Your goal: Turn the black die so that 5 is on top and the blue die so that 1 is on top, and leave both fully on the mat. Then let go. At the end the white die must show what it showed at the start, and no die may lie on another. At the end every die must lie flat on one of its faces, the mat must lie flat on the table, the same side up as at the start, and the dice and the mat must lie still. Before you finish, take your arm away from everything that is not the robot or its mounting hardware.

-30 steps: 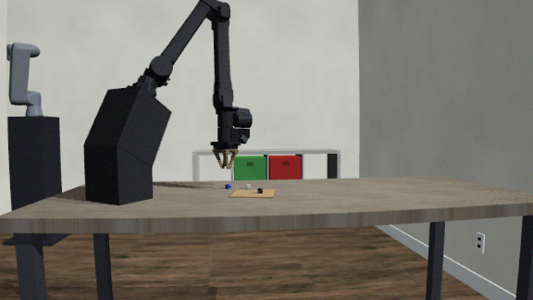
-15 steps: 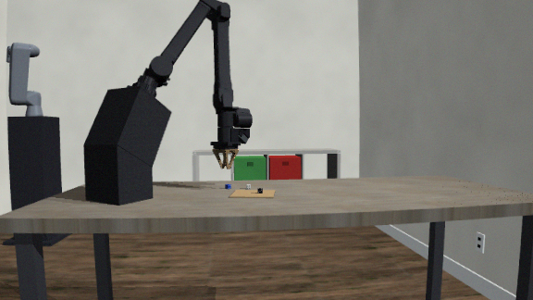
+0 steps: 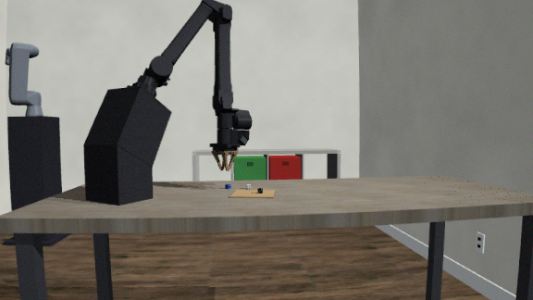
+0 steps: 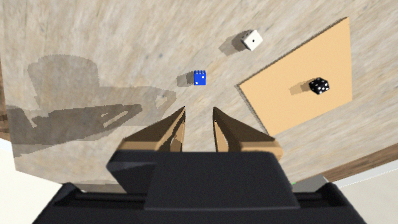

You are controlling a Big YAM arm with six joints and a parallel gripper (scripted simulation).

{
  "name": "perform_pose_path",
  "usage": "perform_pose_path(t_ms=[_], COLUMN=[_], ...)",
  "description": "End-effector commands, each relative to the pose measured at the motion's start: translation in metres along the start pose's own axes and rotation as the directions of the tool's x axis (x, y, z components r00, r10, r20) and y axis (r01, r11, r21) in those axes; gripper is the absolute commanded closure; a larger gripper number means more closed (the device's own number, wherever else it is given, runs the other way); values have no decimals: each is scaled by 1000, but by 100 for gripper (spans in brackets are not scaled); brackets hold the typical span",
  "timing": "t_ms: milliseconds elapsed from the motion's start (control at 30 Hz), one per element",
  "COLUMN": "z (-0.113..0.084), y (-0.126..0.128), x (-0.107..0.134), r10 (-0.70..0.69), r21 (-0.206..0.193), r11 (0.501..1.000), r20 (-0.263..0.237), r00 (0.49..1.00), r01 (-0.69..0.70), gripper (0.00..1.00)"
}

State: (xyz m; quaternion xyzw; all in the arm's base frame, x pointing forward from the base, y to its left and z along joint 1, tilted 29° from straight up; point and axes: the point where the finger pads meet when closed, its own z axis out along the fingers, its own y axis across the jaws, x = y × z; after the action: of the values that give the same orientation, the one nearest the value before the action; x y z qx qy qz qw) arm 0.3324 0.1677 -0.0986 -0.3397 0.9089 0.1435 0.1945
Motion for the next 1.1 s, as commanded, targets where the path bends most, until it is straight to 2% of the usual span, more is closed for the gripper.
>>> perform_pose_path(t_ms=[0, 67, 533, 567, 600, 1067], z=[-4, 5, 23, 20, 26, 41], y=[0, 1, 1, 1, 2, 1], x=[-21, -10, -9, -16, -9, -12], r10=[-22, -8, -7, -17, -8, -11], r21=[12, 3, 3, 8, 3, 5], r11=[1000, 1000, 1000, 1000, 1000, 1000], r20=[48, 20, 19, 37, 19, 27], r00=[999, 1000, 1000, 999, 1000, 1000], r01=[22, 8, 7, 17, 8, 11], gripper=[69, 69, 69, 69, 69, 69])
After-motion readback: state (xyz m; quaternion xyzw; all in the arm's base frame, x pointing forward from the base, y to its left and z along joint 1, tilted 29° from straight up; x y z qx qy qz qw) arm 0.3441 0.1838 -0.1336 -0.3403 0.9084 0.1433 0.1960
